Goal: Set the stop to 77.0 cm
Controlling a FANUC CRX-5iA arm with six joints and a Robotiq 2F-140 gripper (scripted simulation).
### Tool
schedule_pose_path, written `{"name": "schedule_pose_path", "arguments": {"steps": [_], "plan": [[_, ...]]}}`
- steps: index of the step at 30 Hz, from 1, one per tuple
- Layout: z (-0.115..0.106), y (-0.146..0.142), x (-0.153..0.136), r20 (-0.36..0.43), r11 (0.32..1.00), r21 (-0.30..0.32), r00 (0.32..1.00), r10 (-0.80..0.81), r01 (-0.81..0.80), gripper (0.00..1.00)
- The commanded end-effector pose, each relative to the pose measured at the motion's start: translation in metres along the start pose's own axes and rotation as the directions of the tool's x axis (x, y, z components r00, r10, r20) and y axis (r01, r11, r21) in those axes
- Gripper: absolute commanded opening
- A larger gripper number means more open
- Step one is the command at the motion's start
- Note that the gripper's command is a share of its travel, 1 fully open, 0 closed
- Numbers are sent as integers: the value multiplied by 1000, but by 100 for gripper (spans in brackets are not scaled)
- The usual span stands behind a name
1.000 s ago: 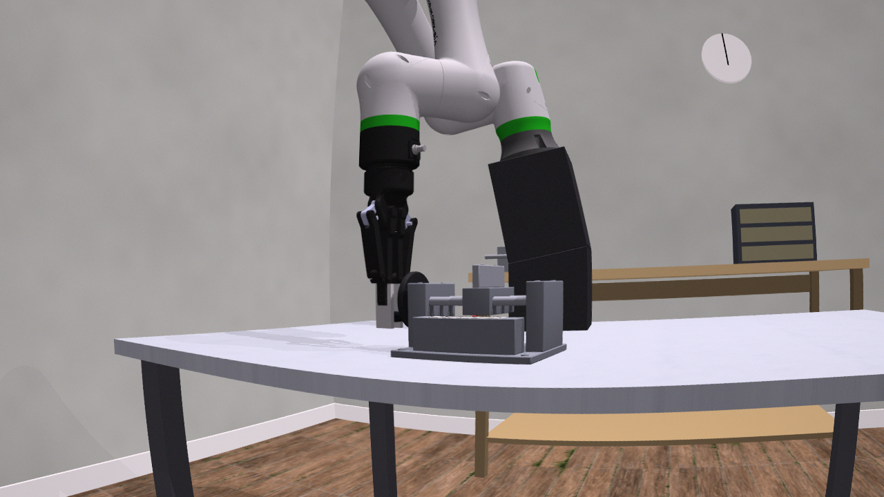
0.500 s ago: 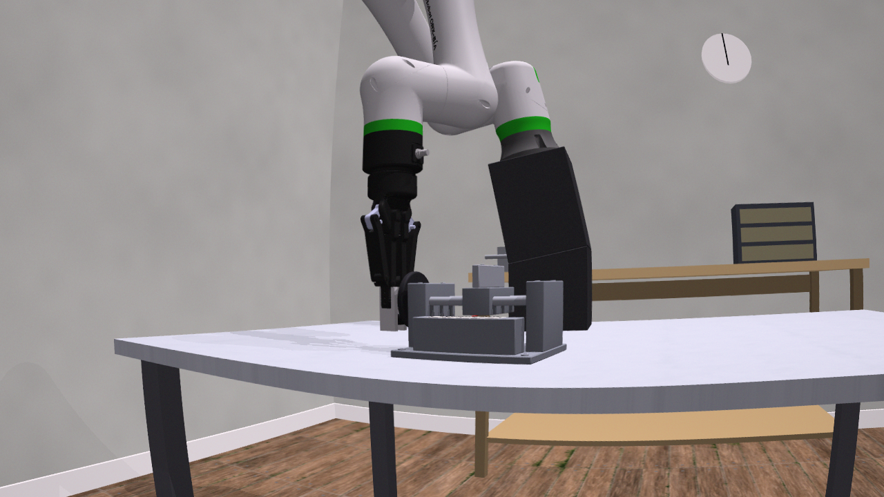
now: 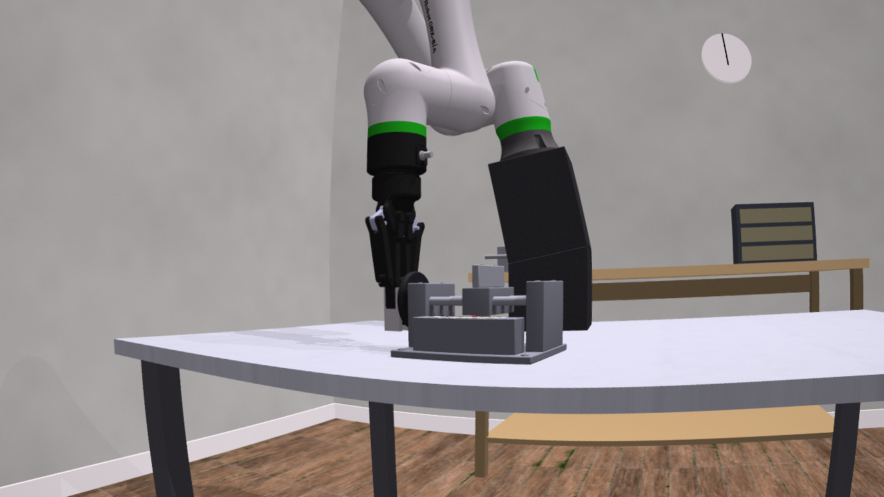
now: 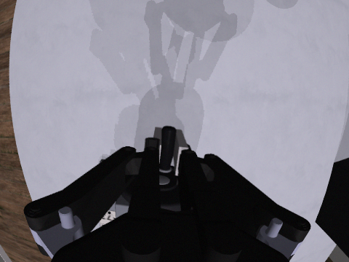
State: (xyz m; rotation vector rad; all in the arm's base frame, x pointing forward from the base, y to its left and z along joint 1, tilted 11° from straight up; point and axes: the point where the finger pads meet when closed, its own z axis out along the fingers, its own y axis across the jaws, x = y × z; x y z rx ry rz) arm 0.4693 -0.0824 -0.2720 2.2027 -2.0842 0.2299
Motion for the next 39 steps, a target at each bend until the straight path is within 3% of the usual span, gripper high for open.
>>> {"name": "schedule_pose_path", "arguments": {"steps": [1,15,39], "plan": [[-1,3,0,-2,1000,5,1000,0,0,4],[-19,24,0,-2,1000,5,1000,0,0,4],[-44,22,0,-2,1000,5,1000,0,0,4]]}}
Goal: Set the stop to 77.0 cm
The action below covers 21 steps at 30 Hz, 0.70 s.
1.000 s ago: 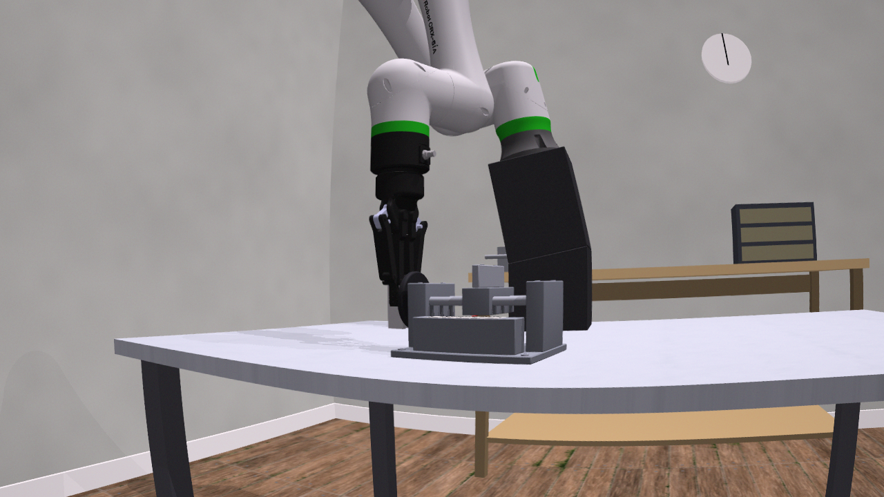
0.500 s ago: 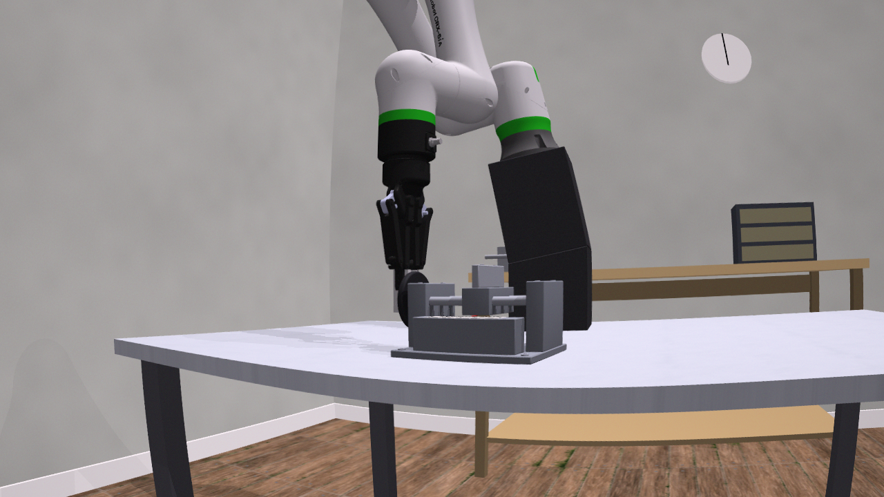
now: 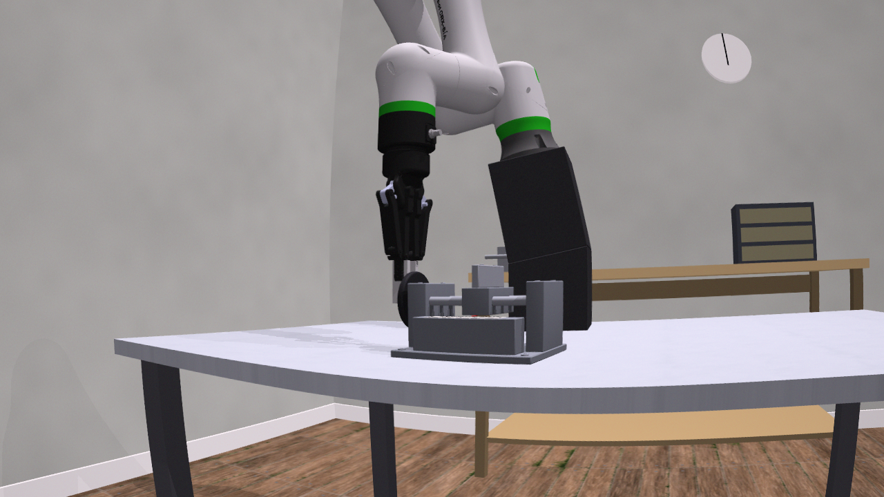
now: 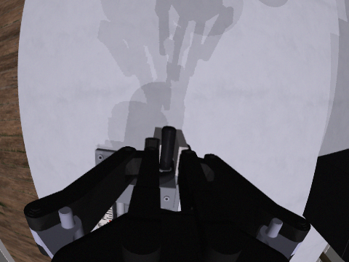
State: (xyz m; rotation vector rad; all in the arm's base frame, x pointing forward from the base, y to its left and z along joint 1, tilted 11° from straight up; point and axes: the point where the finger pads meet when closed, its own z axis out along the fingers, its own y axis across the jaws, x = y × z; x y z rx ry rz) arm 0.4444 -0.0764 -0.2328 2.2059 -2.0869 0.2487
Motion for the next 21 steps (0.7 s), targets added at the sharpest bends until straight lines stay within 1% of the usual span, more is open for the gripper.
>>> {"name": "schedule_pose_path", "arguments": {"steps": [1,8,14,17,19,21], "plan": [[-3,-2,0,3,1000,-7,1000,-1,1,4],[-11,-8,0,3,1000,-7,1000,-1,1,4],[-17,-26,0,3,1000,-7,1000,-1,1,4],[-15,-40,0,3,1000,-7,1000,-1,1,4],[-15,-40,0,3,1000,-7,1000,-1,1,4],[-8,-48,0,3,1000,-7,1000,-1,1,4]]}}
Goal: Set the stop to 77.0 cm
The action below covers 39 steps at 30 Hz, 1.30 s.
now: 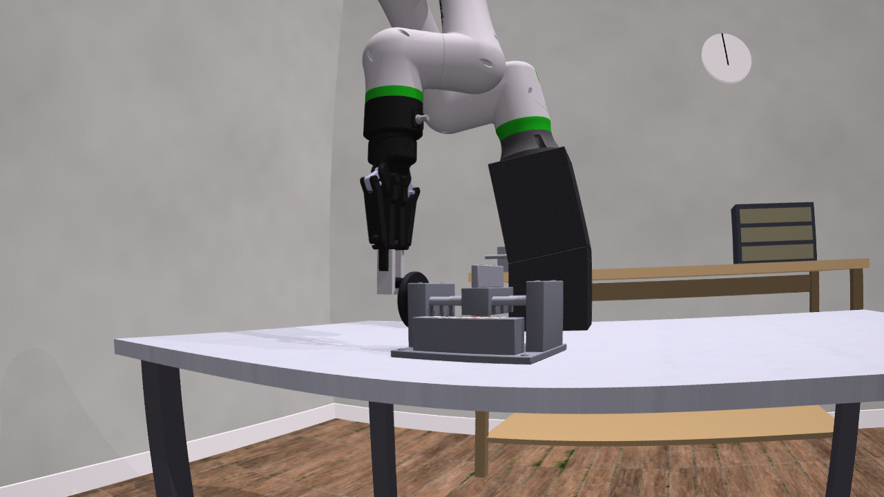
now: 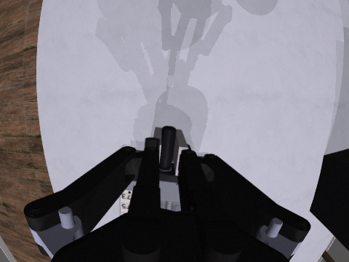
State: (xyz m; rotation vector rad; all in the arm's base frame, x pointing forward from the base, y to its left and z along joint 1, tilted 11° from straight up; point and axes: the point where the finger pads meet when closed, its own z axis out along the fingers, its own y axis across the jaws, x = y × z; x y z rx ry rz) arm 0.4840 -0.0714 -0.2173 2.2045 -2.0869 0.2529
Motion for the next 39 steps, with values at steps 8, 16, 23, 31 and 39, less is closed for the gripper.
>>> {"name": "schedule_pose_path", "arguments": {"steps": [8,16,23,31,39], "plan": [[39,-13,0,5,1000,-9,1000,-1,1,4],[48,-5,0,6,1000,-9,1000,-1,1,4],[53,3,0,5,1000,-9,1000,-1,1,4],[55,10,0,5,1000,-9,1000,-1,1,4],[55,18,0,5,1000,-9,1000,-1,1,4]]}}
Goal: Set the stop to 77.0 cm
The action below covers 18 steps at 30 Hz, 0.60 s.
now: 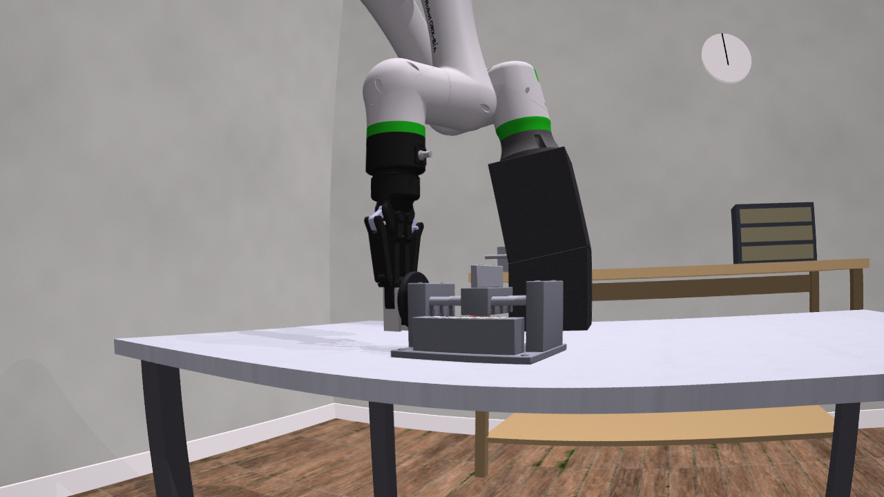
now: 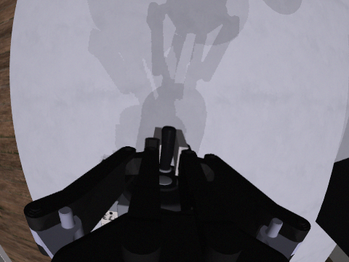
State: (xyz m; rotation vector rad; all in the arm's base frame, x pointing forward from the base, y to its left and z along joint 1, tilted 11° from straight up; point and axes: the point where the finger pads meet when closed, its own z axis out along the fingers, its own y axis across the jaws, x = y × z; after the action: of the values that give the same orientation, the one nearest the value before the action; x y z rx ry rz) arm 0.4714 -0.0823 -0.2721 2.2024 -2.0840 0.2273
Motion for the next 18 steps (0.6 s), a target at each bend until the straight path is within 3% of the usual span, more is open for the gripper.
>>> {"name": "schedule_pose_path", "arguments": {"steps": [1,18], "plan": [[0,3,0,-3,1000,7,1000,0,0,4],[-20,26,0,-3,1000,7,1000,0,0,4]]}}
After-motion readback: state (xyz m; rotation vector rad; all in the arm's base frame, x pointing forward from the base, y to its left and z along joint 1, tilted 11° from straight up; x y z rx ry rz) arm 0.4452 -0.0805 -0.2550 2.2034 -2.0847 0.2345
